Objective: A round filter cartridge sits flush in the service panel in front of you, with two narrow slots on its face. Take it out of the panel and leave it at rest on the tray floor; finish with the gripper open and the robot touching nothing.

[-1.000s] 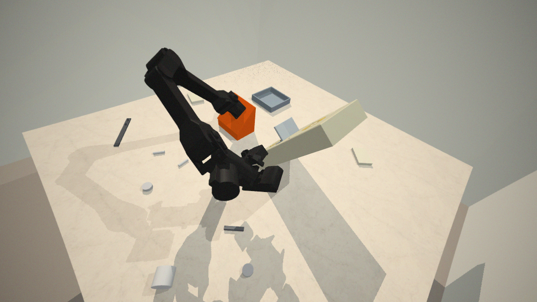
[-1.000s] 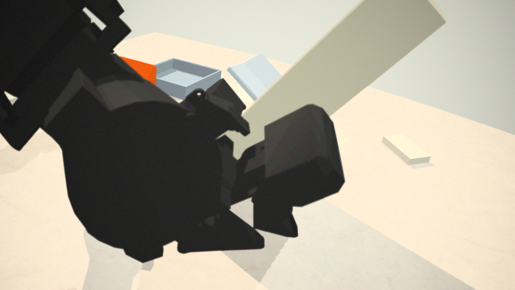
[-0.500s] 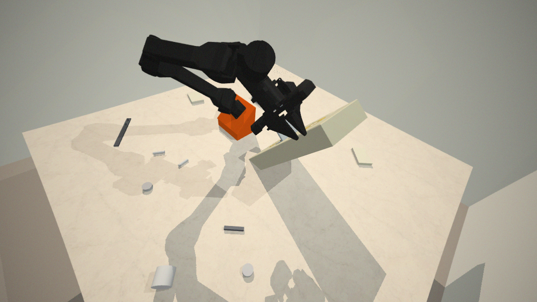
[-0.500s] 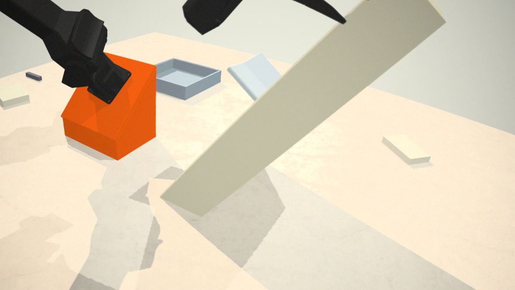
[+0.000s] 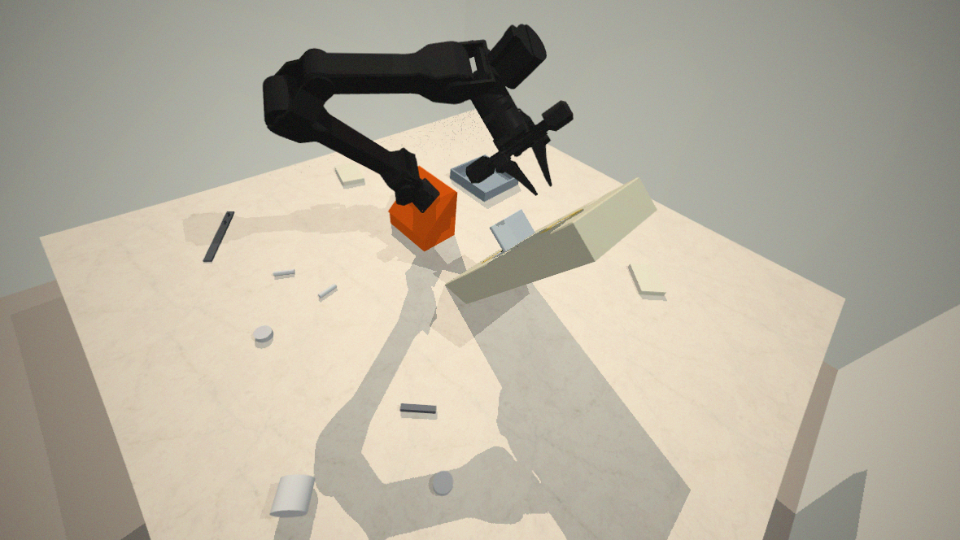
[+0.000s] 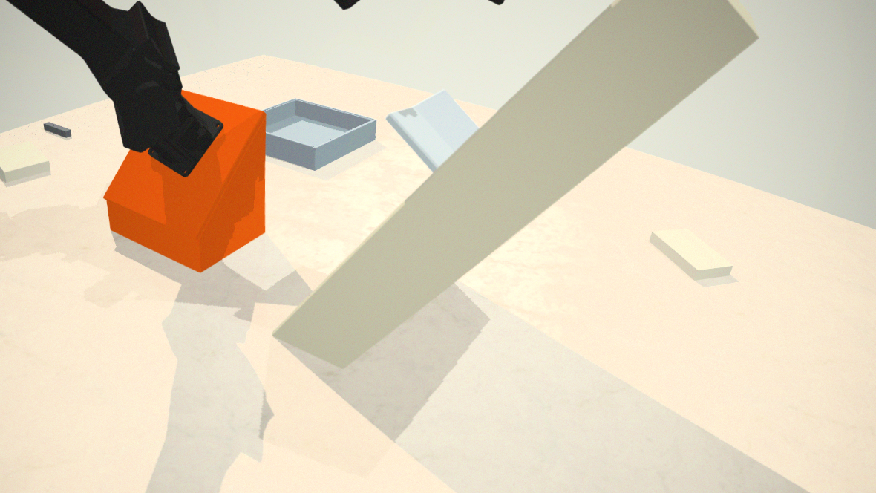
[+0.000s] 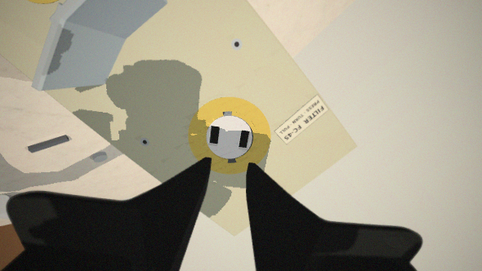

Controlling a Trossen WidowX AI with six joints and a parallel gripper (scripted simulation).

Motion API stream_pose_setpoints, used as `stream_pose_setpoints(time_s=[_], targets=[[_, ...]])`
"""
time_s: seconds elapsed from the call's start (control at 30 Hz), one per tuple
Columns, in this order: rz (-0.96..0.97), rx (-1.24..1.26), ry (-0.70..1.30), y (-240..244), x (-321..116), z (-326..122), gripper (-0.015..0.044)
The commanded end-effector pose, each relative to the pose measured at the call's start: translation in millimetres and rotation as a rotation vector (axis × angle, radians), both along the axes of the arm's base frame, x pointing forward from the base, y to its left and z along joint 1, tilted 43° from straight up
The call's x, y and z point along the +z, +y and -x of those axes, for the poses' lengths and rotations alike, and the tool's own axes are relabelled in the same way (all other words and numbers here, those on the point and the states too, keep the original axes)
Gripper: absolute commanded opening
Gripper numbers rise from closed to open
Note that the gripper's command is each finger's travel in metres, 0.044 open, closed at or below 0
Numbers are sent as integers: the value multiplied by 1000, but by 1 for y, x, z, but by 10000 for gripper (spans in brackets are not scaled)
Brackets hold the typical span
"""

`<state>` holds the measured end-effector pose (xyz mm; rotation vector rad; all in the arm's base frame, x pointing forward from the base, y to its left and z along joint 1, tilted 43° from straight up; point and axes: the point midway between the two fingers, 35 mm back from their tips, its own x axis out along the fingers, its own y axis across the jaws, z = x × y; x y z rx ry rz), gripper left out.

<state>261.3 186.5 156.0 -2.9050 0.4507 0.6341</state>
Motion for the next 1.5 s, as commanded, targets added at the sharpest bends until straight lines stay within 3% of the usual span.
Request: stream_pose_setpoints(time_s=[0.0, 1.47], targets=[[4, -7, -18, -1, 2, 1, 116], [3, -7, -21, -16, -21, -47, 116]])
